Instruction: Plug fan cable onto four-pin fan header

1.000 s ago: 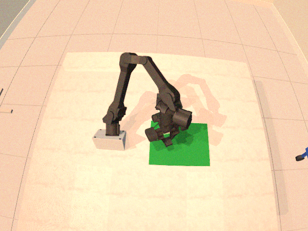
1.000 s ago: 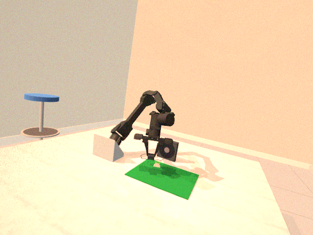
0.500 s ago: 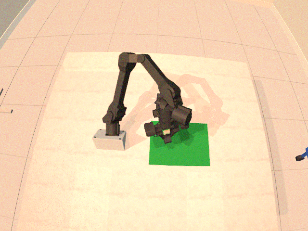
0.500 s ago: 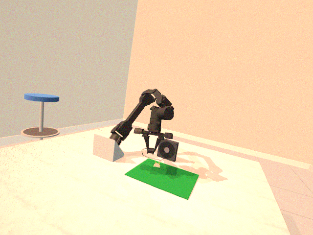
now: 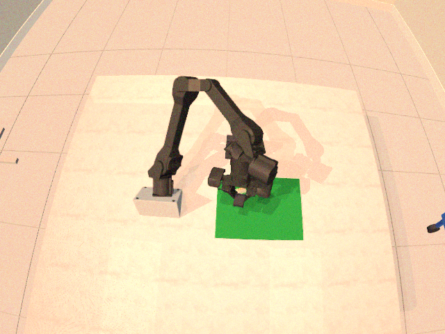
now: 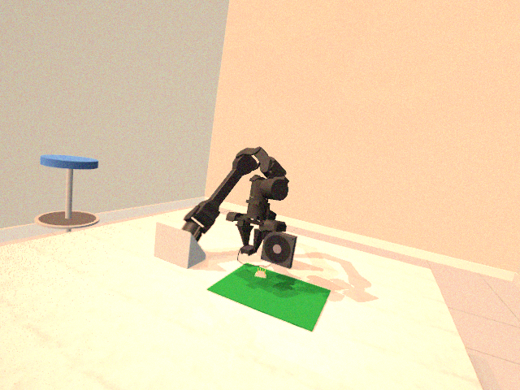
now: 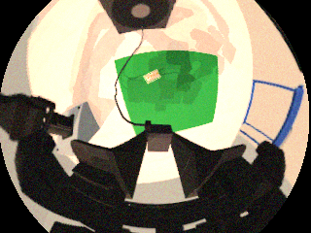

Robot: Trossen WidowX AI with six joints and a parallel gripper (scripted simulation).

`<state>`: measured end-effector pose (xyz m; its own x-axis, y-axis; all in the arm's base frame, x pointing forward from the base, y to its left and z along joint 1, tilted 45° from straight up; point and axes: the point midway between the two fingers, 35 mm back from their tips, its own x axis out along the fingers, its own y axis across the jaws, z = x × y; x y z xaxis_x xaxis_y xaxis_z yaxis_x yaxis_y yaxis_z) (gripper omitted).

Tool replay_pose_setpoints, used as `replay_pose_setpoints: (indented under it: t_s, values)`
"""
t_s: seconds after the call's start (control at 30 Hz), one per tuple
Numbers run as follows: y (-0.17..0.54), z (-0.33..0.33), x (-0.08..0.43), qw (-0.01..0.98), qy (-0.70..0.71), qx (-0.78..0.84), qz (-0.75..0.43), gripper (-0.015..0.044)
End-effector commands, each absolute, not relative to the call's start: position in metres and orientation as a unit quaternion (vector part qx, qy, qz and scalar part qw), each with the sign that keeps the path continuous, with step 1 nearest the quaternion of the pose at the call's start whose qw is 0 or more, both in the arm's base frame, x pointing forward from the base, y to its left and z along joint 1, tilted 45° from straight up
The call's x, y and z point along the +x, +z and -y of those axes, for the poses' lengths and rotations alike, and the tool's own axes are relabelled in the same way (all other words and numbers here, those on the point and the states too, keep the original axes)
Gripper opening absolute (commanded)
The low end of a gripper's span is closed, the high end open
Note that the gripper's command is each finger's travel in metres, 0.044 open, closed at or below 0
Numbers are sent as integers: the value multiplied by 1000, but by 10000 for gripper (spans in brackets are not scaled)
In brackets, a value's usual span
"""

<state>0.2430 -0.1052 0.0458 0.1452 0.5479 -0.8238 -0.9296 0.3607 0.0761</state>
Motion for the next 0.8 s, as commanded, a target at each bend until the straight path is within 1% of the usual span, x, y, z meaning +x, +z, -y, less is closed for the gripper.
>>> replay_pose_setpoints:
  t_s: [0.0,0.37,0.77]
  values:
    - [47,106,244,733,492,-190,-429,0]
    - [48,105,244,753,415,-38,-510,0]
    - [49,104,243,739,315,128,-582,0]
